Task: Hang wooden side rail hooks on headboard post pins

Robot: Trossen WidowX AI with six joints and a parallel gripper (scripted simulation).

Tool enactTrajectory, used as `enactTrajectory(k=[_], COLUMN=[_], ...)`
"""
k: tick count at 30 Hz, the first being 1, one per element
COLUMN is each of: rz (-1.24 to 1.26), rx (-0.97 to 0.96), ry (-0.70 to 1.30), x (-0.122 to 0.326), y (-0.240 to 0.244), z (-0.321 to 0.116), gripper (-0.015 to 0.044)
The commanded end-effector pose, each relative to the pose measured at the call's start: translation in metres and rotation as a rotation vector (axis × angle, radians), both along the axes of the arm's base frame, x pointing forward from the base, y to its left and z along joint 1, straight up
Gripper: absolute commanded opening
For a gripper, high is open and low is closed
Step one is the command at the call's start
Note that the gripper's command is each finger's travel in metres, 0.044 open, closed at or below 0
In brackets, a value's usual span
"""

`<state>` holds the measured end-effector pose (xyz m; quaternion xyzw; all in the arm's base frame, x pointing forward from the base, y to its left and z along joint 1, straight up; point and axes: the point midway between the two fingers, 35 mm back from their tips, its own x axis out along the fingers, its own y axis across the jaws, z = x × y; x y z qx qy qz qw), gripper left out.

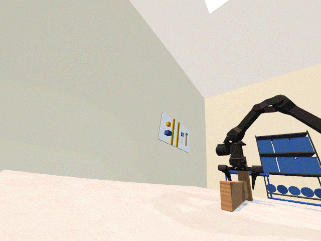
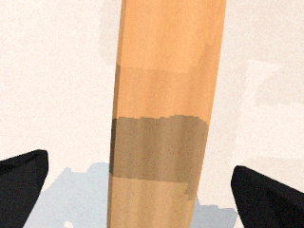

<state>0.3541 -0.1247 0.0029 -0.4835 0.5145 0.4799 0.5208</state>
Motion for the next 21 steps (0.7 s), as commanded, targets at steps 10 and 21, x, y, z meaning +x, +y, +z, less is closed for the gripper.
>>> enactTrajectory(k=[10, 21], rz=[-0.004, 0.004], rx=[-0.009, -0.006], ry=[-0.018, -0.012], x=[0.005, 0.005], y=[0.027, 0.026], z=[0.019, 0.016], gripper=[0.0440, 0.0440])
